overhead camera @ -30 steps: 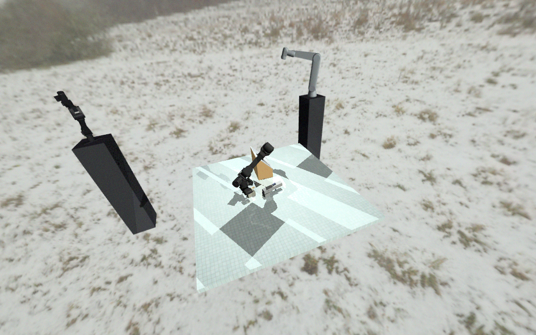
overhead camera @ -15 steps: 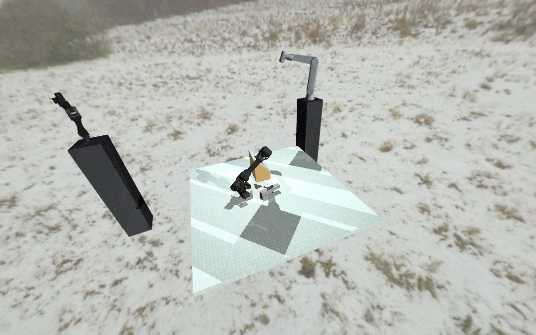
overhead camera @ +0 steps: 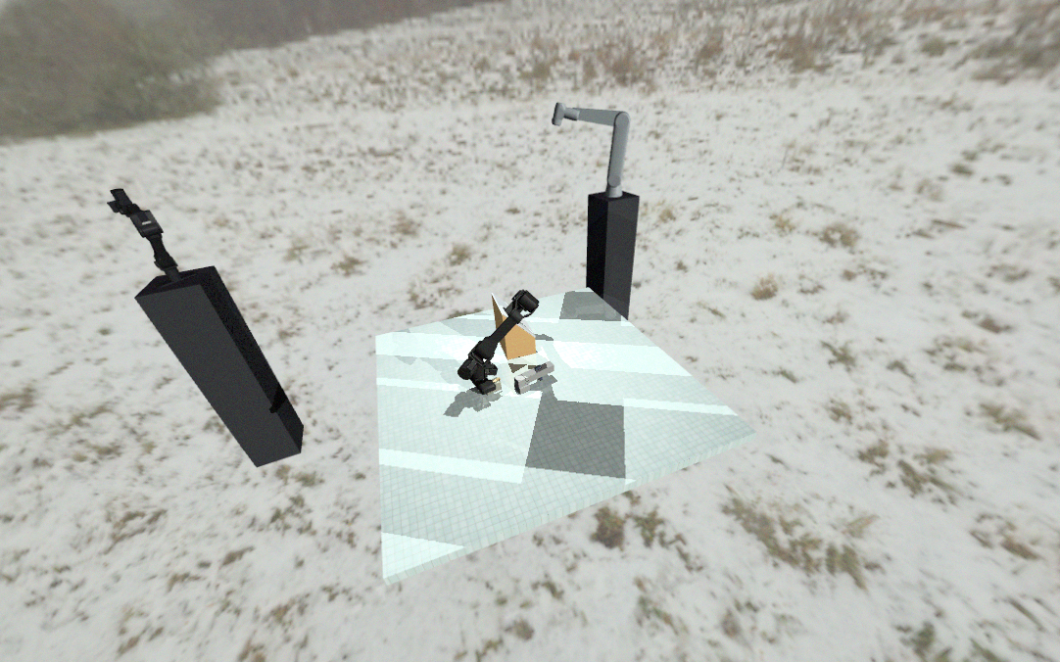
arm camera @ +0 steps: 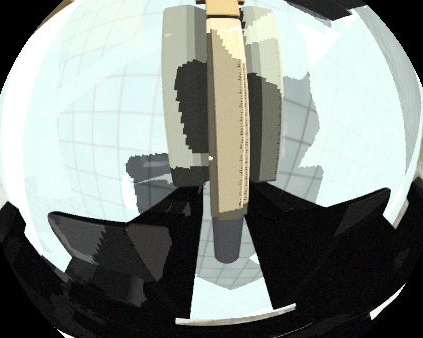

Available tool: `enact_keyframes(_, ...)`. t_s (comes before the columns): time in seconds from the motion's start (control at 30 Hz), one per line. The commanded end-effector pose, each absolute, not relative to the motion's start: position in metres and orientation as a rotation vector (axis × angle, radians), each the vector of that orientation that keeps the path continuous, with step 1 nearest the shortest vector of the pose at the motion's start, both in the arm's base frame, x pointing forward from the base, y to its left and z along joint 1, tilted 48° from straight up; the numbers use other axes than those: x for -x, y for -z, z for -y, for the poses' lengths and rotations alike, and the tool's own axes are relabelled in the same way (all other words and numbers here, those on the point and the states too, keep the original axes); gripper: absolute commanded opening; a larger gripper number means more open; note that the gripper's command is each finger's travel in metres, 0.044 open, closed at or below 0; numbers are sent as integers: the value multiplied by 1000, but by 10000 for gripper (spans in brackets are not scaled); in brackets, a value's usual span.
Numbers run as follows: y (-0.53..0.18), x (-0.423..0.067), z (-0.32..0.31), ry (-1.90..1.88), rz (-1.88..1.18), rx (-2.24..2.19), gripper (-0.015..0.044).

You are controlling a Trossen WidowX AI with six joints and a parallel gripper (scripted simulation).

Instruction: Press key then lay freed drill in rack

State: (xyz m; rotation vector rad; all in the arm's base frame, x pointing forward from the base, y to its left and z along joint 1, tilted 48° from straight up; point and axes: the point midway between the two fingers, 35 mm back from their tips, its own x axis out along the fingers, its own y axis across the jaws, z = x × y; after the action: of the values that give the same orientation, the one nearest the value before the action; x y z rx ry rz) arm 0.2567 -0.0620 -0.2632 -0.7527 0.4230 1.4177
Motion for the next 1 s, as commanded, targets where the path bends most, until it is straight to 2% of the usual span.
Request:
enact_keyframes(0.0, 263, -257, 62, -1418, -422, 754, 184)
enact_keyframes(0.33, 261, -257, 64, -1418, -422, 754, 440)
enact_keyframes(0.8, 212, -246, 119, -1417, -425, 754, 440)
enact_keyframes(0.97, 206, -249, 121, -1405, -457, 744, 440)
